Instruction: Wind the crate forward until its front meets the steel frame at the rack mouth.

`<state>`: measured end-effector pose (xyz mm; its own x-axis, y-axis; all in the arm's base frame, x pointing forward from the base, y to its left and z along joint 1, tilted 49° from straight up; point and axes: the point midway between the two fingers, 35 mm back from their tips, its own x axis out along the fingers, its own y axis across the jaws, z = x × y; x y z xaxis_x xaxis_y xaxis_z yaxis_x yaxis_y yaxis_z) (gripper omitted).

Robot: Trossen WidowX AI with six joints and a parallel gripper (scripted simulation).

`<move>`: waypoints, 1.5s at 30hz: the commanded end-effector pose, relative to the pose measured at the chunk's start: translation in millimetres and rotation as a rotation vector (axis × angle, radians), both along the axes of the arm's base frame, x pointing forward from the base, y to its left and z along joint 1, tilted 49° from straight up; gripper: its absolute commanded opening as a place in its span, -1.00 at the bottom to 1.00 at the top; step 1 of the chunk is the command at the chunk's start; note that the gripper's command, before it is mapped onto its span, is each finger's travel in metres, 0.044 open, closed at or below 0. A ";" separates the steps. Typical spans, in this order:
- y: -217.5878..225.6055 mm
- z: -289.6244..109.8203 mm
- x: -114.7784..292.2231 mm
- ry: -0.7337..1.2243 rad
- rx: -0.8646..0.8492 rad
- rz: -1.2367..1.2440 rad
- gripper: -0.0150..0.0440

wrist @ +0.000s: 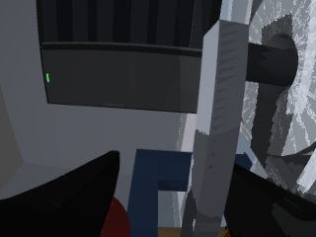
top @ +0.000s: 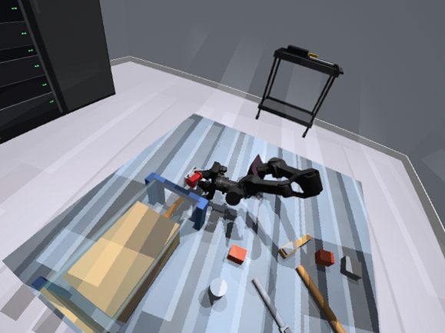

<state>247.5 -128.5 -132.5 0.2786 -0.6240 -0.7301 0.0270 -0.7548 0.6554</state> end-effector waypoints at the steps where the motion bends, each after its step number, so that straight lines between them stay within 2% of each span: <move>1: -0.9 0.8 -0.1 -0.001 -0.006 -0.003 0.32; 45: 2.4 -2.3 -0.8 0.000 0.000 0.000 0.32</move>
<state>247.6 -127.8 -132.8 0.2792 -0.6232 -0.7305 0.0291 -0.7550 0.6551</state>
